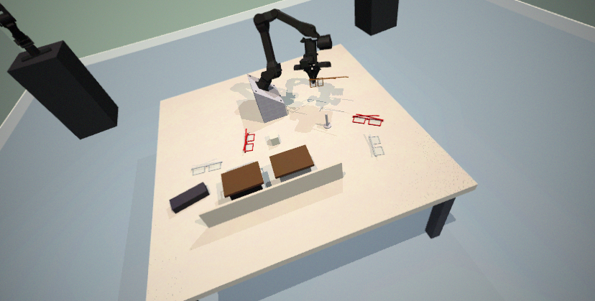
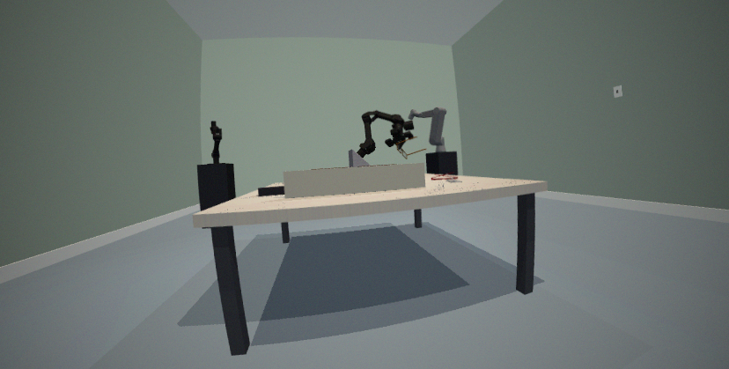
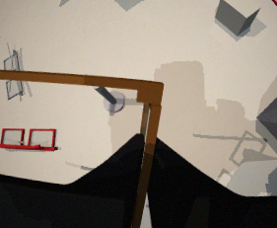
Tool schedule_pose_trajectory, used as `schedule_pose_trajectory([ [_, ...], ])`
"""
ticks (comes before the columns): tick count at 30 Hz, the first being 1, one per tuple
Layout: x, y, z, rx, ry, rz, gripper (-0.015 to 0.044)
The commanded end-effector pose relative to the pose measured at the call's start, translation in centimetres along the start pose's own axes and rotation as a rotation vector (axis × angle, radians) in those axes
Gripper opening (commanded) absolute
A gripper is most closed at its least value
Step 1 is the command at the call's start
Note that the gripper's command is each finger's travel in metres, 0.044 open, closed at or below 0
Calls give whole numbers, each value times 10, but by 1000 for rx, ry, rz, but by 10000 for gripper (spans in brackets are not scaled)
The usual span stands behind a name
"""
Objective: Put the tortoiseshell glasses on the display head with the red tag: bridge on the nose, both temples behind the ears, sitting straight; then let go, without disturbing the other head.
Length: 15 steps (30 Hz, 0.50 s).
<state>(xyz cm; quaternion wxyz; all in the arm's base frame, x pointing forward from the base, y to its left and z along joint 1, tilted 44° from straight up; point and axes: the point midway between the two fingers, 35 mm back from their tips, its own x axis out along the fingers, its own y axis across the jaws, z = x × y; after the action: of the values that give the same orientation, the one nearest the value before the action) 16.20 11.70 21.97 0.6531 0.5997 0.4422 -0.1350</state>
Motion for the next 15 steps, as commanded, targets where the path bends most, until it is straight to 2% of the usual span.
schedule_pose_trajectory([
  [1, 0, -7, 6, 163, -26, 19, 0],
  [15, -2, -25, 20, 629, -64, 97, 0],
])
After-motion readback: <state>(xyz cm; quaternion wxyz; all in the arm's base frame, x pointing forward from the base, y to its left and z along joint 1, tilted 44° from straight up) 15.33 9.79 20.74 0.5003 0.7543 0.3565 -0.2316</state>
